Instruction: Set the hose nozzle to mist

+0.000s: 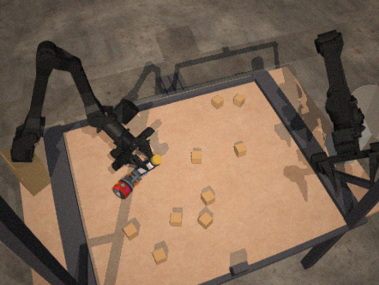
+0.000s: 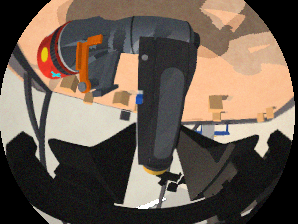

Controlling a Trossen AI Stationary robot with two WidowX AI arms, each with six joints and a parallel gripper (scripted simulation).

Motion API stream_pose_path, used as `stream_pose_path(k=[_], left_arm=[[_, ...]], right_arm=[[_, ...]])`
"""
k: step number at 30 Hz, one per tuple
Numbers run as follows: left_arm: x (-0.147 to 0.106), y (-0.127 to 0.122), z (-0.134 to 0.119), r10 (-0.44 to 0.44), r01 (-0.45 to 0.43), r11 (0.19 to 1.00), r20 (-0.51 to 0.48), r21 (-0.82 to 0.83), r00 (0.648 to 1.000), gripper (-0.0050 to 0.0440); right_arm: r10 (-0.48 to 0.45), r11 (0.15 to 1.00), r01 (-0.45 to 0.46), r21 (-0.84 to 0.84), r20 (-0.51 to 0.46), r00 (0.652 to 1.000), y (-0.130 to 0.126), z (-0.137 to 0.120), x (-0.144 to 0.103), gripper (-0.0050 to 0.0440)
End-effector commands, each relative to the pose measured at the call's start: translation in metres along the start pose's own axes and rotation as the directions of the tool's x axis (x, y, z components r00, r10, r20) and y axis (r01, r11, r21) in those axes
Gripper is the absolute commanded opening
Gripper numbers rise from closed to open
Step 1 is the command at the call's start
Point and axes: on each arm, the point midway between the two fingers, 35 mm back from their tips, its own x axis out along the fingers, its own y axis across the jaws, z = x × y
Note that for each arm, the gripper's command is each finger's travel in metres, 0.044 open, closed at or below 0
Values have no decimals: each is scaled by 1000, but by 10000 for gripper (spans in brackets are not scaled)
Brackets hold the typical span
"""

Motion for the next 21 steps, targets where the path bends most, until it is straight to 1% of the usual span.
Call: stream_pose_path(k=[1,4,5,21], left_arm=[[-7,-1,4,-8,8,1000,-41,3,999,165],[-10,-1,6,-8,8,1000,-68,-1,998,165],[-7,-2,5,-10,10,1000,-49,2,999,165],[-7,0,7,-10,10,1000,-49,2,999,165]], right_arm=[[2,1000,-2,-2,18,1000,1,7,-1,407],[2,1000,-2,-2,18,1000,1,7,-1,407],[2,1000,-2,-2,18,1000,1,7,-1,407],[2,1000,-2,-2,18,1000,1,7,-1,407]])
